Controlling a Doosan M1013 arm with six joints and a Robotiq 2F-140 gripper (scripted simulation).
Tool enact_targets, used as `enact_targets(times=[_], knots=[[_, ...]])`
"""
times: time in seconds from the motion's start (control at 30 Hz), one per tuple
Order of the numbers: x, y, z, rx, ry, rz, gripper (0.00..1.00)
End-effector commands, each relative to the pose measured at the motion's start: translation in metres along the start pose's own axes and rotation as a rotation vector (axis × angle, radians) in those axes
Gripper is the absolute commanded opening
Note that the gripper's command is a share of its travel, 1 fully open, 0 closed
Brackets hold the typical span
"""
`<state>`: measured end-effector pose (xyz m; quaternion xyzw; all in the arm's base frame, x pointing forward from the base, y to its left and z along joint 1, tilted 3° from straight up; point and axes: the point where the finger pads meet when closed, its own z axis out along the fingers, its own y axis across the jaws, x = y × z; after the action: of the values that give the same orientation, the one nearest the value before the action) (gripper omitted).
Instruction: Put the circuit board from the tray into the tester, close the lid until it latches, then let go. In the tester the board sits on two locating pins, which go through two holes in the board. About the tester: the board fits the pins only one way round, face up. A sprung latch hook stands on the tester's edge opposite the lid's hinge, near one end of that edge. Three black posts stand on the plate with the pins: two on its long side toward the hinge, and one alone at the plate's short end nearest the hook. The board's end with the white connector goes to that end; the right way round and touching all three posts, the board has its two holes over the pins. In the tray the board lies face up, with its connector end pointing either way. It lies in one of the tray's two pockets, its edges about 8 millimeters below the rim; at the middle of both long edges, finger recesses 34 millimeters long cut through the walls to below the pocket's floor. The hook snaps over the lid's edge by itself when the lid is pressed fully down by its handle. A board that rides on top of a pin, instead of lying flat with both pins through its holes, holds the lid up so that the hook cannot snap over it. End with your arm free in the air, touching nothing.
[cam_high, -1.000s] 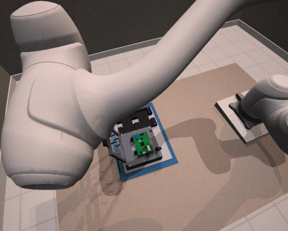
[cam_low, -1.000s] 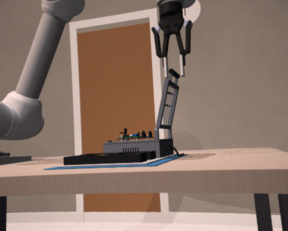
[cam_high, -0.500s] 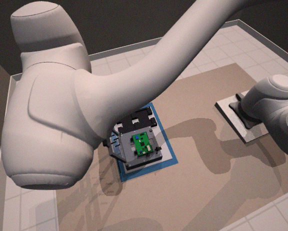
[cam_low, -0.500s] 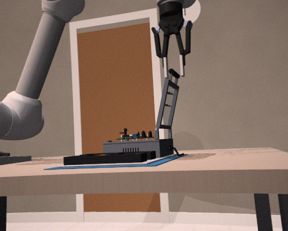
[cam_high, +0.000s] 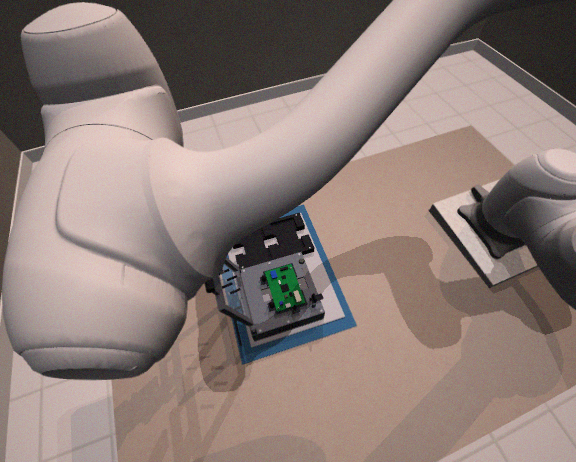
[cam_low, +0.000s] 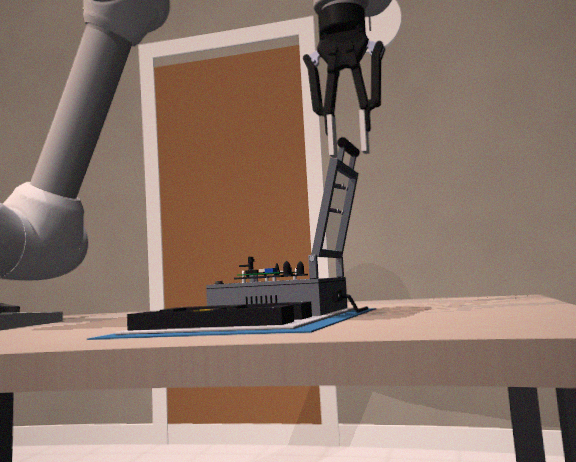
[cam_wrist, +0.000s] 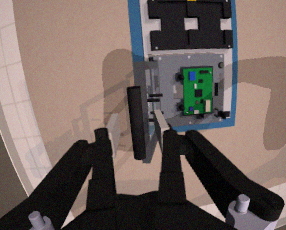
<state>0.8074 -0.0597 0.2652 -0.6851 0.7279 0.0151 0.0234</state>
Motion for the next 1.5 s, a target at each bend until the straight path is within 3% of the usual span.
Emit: enact_targets(times=[0.0,0.17,0.2,1.47], knots=[[0.0000,0.0000,-0.0002,0.000,0.000,0.000,0.30],[0.0000,0.0000,-0.0002,0.000,0.000,0.000,0.30],[0.0000,0.0000,-0.0002,0.000,0.000,0.000,0.00],[0.0000,0.0000,-0.0002,0.000,0.000,0.000,0.00]])
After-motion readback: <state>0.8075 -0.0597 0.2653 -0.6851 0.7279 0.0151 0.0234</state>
